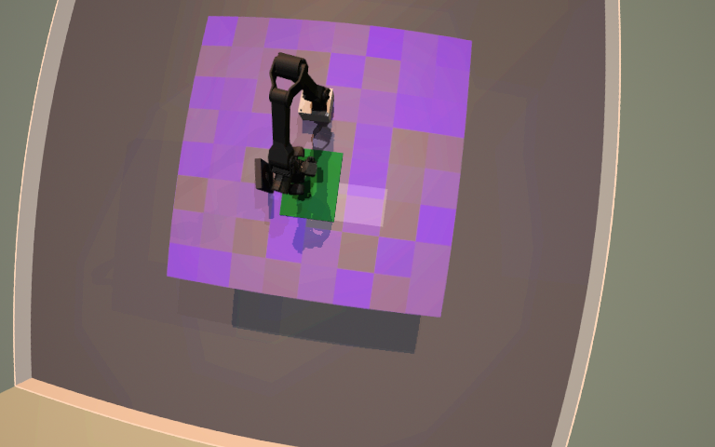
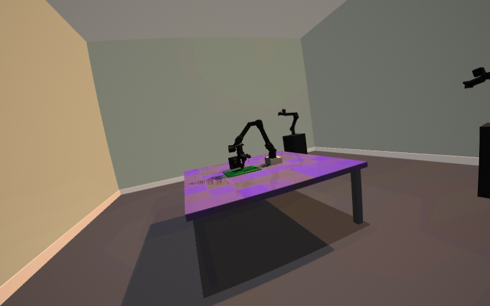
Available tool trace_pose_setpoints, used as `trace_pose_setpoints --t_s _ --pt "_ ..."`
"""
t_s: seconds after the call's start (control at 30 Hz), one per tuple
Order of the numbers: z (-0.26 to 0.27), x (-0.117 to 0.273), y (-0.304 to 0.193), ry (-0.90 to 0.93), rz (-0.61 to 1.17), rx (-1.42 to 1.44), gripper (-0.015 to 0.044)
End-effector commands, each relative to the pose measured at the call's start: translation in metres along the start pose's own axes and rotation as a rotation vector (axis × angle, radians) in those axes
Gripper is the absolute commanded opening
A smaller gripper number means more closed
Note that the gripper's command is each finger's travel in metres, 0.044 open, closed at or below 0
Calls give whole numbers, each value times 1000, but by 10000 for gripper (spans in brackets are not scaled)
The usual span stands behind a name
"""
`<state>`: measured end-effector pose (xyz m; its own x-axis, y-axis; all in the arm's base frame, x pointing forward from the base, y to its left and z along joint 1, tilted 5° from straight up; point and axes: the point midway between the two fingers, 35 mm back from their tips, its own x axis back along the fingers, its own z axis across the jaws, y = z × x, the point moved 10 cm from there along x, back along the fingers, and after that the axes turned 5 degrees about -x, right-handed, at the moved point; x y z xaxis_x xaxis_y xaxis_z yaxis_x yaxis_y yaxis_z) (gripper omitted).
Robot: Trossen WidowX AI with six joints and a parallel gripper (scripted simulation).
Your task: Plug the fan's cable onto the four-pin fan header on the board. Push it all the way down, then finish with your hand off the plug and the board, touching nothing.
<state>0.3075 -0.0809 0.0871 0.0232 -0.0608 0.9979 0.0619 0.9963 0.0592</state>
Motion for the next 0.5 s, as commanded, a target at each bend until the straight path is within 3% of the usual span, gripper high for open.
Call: trace_pose_setpoints --t_s 0.0,0.47 --pt "0 -5 0 4 -1 2 0" --pt "0 -8 0 4 -1 2 0"
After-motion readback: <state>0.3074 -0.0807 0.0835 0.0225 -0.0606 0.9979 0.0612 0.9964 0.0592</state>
